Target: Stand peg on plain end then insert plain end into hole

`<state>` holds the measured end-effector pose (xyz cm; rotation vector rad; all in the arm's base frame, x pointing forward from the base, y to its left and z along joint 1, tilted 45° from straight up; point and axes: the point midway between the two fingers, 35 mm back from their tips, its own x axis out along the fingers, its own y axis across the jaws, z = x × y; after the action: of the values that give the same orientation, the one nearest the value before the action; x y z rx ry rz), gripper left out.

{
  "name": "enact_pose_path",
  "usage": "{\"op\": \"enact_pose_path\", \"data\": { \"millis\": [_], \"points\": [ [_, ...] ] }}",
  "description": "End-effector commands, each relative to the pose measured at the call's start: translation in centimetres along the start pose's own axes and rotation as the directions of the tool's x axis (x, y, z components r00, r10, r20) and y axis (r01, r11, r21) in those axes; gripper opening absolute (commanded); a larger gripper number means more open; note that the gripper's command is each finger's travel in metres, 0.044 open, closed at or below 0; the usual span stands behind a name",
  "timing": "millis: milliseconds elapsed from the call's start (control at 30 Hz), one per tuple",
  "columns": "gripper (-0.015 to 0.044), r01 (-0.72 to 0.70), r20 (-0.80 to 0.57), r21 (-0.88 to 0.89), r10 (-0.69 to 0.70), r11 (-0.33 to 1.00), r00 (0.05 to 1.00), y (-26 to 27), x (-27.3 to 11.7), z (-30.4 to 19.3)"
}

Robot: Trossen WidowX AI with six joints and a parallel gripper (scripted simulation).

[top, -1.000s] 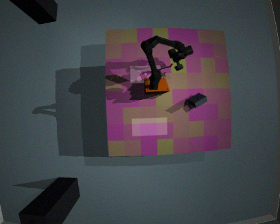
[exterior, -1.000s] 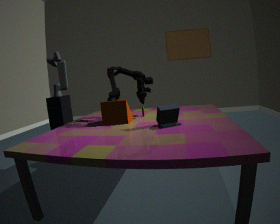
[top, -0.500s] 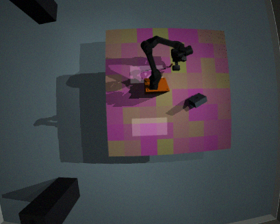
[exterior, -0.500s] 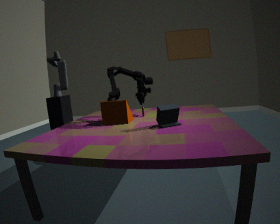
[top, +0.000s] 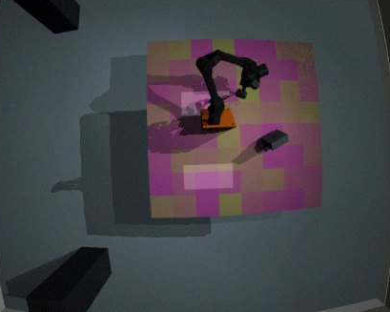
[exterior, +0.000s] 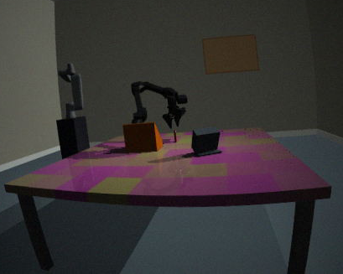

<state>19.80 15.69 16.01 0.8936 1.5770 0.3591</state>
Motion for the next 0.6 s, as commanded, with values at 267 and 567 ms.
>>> {"op": "enact_pose_path", "data": {
  "millis": [267,567],
  "points": [
    [0.0440,0.006,0.001,0.024,-0.006,1.000,1.000,-0.1,1.1,0.2],
    [0.0440,0.007,0.002,0.024,-0.007,1.000,1.000,-0.1,2.6,0.3]
  ]
}}
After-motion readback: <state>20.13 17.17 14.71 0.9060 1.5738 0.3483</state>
